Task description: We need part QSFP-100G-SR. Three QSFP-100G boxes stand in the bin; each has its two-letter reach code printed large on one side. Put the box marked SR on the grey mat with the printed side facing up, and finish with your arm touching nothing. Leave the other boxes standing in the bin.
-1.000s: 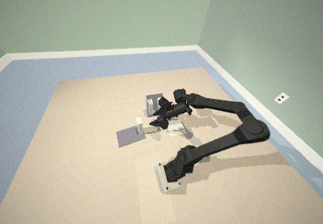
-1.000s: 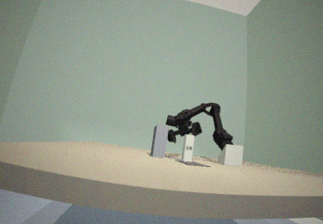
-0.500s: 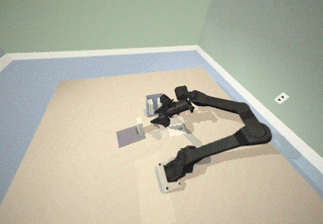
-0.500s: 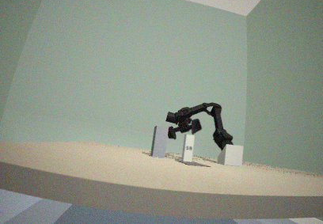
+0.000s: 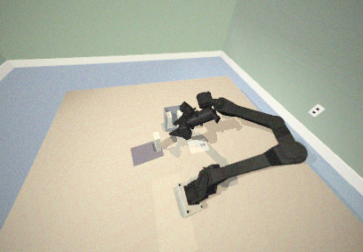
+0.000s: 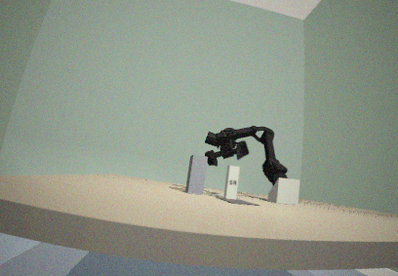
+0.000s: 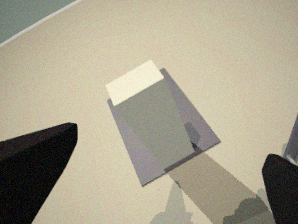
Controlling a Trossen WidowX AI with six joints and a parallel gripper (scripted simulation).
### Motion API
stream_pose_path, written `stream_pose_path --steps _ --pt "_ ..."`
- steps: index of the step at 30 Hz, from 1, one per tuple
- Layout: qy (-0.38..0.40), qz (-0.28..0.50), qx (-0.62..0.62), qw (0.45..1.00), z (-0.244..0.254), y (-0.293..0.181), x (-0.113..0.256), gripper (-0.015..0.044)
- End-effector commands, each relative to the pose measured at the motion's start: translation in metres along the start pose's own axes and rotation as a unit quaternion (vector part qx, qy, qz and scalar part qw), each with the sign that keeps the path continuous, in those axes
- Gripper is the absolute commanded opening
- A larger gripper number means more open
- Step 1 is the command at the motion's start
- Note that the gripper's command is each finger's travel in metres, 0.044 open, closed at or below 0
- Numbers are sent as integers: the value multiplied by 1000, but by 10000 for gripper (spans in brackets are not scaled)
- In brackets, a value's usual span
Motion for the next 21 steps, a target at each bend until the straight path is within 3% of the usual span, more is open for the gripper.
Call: stream_pose_path --steps 1,11,21 --pt "-4 -1 -1 1000 2 6 6 440" --pt "-4 -1 -1 1000 8 17 14 440" --pt "1 0 0 1000 20 30 -9 440"
Point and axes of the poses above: the point midway between the two fingers, 35 mm back from their tips, its own x axis back along the fingers, its own z axis across the jaws, y = z × x, the point moved 8 cm from there along x, back along the fingers, and after that the axes turned 4 degrees about x, right-handed, at the moved point
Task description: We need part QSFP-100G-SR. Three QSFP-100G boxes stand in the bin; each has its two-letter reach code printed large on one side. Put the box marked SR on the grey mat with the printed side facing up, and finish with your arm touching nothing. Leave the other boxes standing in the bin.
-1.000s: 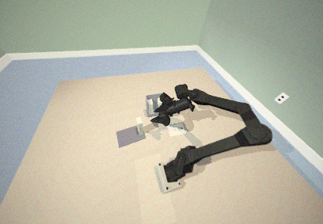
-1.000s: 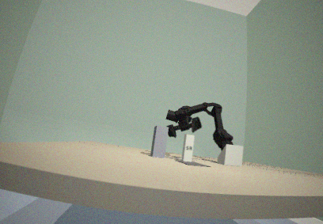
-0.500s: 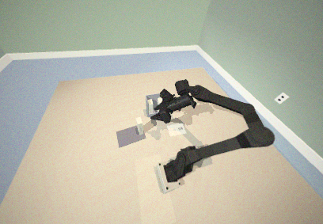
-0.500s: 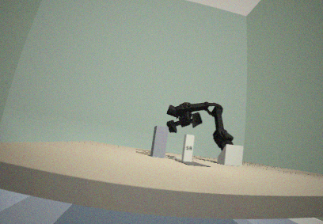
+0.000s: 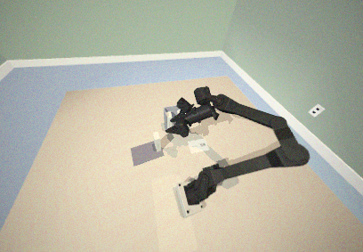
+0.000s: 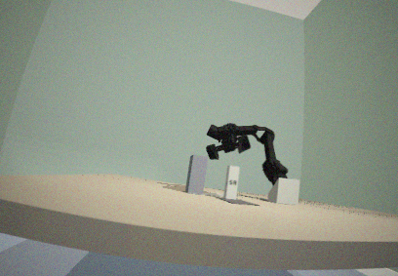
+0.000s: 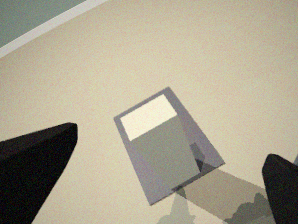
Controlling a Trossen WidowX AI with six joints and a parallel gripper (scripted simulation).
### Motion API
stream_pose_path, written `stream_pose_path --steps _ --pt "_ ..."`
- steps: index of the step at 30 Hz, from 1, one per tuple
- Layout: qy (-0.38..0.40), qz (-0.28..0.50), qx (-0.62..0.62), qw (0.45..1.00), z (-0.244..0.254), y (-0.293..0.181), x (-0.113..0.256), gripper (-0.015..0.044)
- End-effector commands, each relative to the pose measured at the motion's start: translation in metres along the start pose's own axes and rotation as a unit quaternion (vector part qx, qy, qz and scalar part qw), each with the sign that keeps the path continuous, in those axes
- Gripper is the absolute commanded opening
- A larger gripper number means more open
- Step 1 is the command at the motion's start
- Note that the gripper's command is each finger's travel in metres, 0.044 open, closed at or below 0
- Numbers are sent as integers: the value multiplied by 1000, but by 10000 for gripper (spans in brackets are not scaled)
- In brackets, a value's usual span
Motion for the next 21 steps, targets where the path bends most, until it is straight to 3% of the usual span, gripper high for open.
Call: stream_pose_path --steps 1,16,21 --pt "4 6 -2 1000 8 7 -13 440" --pt "4 4 -2 1000 36 30 -40 440" --pt "-5 46 21 999 38 40 -40 440"
Point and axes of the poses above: the point midway between the two fingers, 35 mm back from their tips, its own x axis back along the fingers, its own z axis across the jaws, y = z × x, the point moved 8 cm from there along x, back along the fingers, and after that the axes turned 4 degrees about x, right-handed, at the moved point
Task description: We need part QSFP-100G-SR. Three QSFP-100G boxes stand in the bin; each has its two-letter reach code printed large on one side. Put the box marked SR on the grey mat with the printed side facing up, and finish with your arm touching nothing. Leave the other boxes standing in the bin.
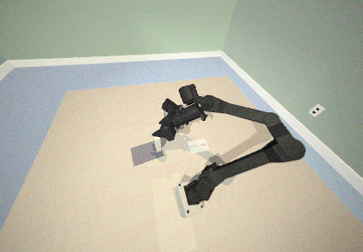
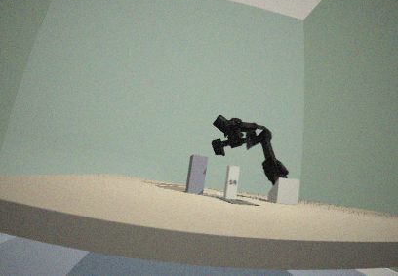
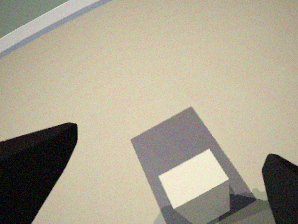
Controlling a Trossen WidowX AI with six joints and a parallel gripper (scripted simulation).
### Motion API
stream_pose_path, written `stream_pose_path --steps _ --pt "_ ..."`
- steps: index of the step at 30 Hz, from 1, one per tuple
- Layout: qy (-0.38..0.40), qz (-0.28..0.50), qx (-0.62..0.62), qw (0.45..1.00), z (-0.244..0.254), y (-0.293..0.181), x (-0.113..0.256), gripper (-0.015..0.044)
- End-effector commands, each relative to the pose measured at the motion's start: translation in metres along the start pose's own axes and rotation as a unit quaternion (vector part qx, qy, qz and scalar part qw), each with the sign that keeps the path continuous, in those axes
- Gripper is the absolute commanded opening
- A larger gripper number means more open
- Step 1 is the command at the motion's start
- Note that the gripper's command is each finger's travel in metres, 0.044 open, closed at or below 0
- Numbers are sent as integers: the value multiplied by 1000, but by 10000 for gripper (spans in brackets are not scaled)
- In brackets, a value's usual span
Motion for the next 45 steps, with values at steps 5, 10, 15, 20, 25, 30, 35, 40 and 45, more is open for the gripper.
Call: stream_pose_path --steps 5,10,15,20,25,30,35,40,45 --pt "-18 73 41 996 4 19 0 440" --pt "-22 87 51 995 5 22 0 440" --pt "-22 102 55 993 6 25 -2 440" --pt "-25 153 71 985 9 33 -7 440" --pt "-30 202 90 975 12 42 -13 440" --pt "-37 250 112 961 16 50 -19 440" --pt "-47 296 137 944 21 59 -24 440" --pt "-59 340 164 924 26 68 -30 440" --pt "-74 381 193 901 32 78 -36 440"
Point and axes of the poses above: the point midway between the two fingers, 35 mm back from their tips, its own x axis back along the fingers, its own z axis across the jaws, y = z × x, the point moved 8 cm from there along x, back along the fingers, and after that the axes turned 4 degrees about x, right-handed, at the moved point
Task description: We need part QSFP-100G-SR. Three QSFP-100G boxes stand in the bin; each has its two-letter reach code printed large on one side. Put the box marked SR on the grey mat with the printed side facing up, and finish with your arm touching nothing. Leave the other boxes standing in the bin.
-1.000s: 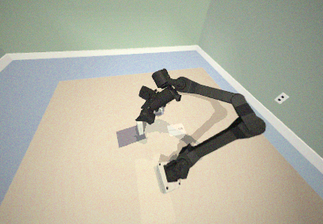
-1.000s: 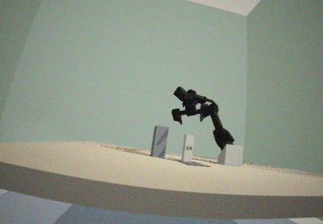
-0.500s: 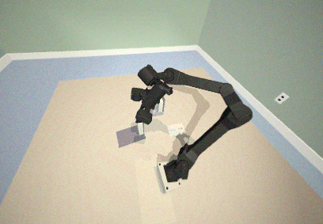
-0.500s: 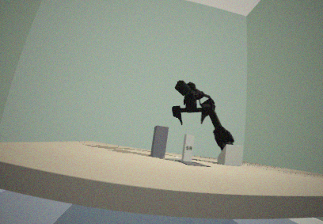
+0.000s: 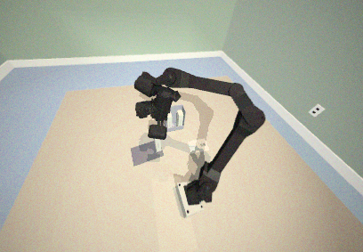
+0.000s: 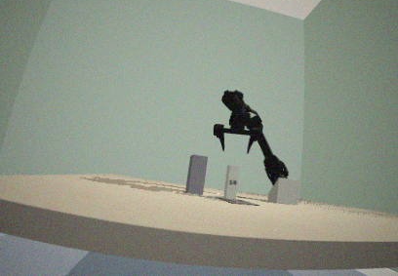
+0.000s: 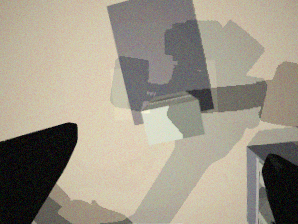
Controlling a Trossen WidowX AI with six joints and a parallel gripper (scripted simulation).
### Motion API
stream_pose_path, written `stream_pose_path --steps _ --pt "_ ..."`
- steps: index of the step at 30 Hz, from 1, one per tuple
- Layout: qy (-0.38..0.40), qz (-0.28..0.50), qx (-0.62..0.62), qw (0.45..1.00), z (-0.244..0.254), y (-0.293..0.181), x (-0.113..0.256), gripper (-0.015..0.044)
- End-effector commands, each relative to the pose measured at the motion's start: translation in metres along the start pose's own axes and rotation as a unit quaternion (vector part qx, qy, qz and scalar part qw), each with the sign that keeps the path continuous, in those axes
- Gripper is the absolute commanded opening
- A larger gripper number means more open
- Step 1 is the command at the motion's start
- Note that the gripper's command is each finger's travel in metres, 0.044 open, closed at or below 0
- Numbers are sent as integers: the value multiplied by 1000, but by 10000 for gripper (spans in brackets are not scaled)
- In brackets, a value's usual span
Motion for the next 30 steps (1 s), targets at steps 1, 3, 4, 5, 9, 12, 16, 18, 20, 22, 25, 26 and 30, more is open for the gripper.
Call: stream_pose_path --steps 1,3,4,5,9,12,16,18,20,22,25,26,30 --pt "-16 42 24 999 2 11 1 440" --pt "-19 48 28 998 2 13 2 440" --pt "-19 48 28 998 2 13 2 440" --pt "-19 48 28 998 2 13 2 440" --pt "-19 54 31 998 2 14 2 440" --pt "-23 80 44 996 4 20 1 440" --pt "-30 117 64 991 7 28 0 440" --pt "-34 135 74 987 9 32 -1 440" --pt "-39 153 85 984 10 36 -1 440" --pt "-43 169 94 980 11 40 -2 440" --pt "-45 174 98 979 12 41 -2 440" --pt "-45 174 98 979 12 41 -2 440" --pt "-44 176 98 979 12 46 -4 440"
Point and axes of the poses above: the point midway between the two fingers, 35 mm back from their tips, its own x axis back along the fingers, its own z axis across the jaws, y = z × x, the point moved 8 cm from there along x, back along the fingers, and after that the axes turned 4 degrees about x, right-handed, at the moved point
